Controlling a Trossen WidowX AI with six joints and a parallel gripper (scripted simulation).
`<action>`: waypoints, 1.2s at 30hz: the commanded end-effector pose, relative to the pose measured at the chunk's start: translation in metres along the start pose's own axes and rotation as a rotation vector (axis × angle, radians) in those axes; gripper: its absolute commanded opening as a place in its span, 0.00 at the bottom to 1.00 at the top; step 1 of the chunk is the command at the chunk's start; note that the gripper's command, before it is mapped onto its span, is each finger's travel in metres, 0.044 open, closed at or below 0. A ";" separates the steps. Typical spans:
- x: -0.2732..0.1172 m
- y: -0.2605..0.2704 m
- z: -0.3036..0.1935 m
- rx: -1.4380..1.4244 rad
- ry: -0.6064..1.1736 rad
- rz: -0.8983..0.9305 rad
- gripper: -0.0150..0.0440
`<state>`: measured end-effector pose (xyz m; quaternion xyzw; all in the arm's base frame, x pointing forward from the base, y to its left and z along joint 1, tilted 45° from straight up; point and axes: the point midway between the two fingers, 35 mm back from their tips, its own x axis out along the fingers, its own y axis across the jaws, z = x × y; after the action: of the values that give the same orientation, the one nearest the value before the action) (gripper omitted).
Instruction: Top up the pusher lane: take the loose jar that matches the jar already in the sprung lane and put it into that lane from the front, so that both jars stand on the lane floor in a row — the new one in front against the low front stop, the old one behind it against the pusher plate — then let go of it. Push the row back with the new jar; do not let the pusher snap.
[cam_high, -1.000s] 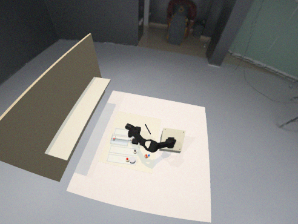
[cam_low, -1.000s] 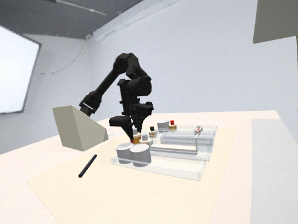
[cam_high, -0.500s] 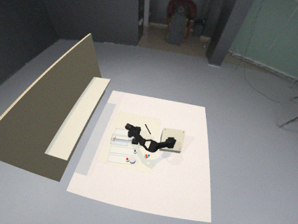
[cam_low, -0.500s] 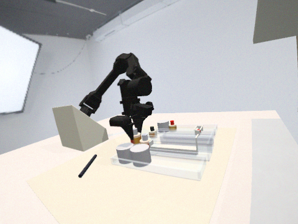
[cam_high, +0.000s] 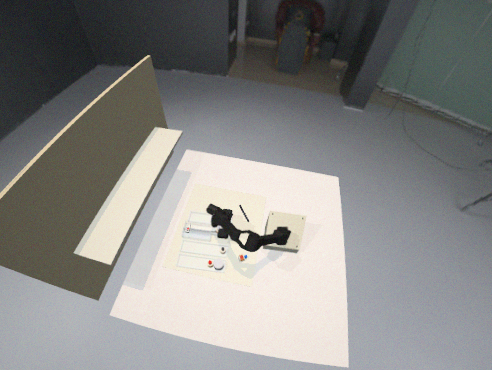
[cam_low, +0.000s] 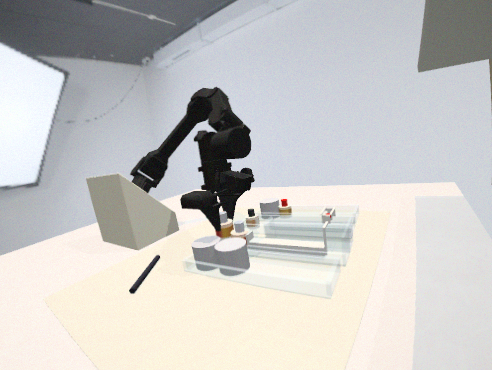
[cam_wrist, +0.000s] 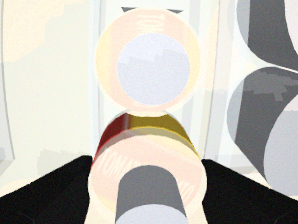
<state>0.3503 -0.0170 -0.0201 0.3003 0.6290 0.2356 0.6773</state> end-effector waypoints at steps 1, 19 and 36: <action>-0.002 0.002 0.007 -0.015 -0.019 0.004 0.25; -0.002 0.002 0.010 -0.015 -0.019 0.004 0.25; 0.003 0.002 0.010 -0.015 -0.019 0.004 0.25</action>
<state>0.3549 -0.0162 -0.0212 0.2997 0.6279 0.2349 0.6788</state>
